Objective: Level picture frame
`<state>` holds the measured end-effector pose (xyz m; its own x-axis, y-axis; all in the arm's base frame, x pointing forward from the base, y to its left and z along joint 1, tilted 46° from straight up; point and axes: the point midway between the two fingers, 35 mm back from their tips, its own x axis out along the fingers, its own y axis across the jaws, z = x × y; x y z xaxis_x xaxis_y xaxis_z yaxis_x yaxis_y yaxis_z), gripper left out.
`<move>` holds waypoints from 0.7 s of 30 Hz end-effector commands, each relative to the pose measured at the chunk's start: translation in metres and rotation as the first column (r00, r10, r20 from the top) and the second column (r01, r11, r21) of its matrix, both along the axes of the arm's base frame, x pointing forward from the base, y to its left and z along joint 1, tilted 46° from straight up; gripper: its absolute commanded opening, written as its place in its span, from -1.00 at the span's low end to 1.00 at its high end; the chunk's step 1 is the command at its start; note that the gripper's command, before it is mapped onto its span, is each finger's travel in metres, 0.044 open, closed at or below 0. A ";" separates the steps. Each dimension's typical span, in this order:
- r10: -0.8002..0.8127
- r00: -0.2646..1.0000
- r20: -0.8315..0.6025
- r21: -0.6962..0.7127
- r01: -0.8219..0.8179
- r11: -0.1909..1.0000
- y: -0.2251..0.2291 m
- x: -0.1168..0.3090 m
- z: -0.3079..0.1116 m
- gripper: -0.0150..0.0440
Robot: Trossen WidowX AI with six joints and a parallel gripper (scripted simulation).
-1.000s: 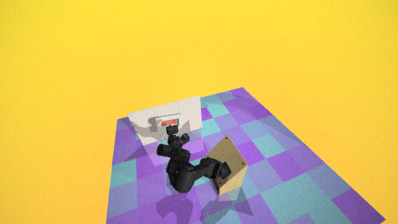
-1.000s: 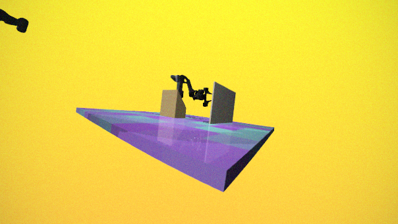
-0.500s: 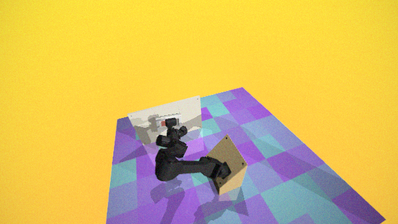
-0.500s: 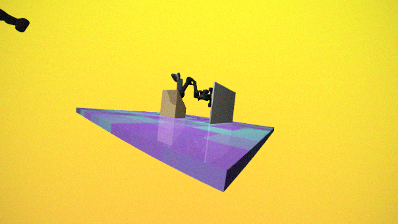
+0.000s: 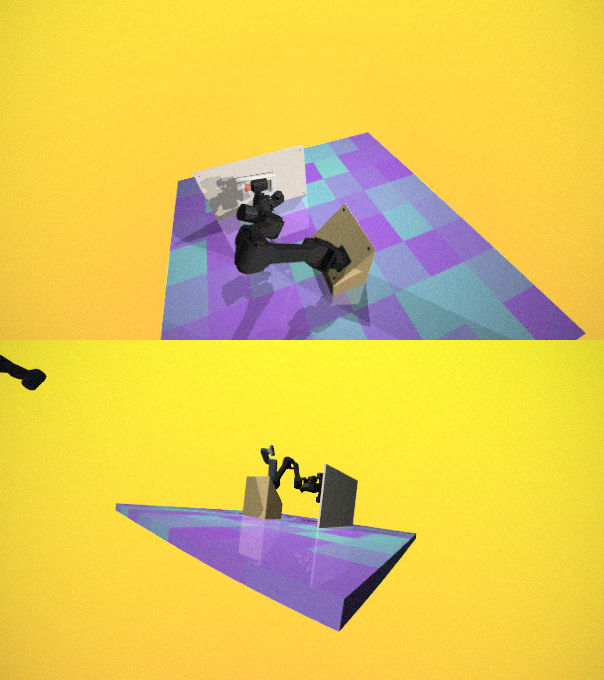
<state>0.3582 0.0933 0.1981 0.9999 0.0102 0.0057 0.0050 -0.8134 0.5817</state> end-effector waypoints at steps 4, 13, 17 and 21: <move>0.002 1.000 -0.001 -0.006 -0.002 1.000 0.001 0.010 0.000 0.39; 0.002 1.000 0.000 -0.007 -0.002 1.000 0.001 0.025 0.000 0.39; 0.002 1.000 0.000 -0.007 -0.001 1.000 0.001 0.031 0.000 0.39; 0.002 1.000 0.001 -0.007 -0.001 1.000 0.000 0.037 0.000 0.39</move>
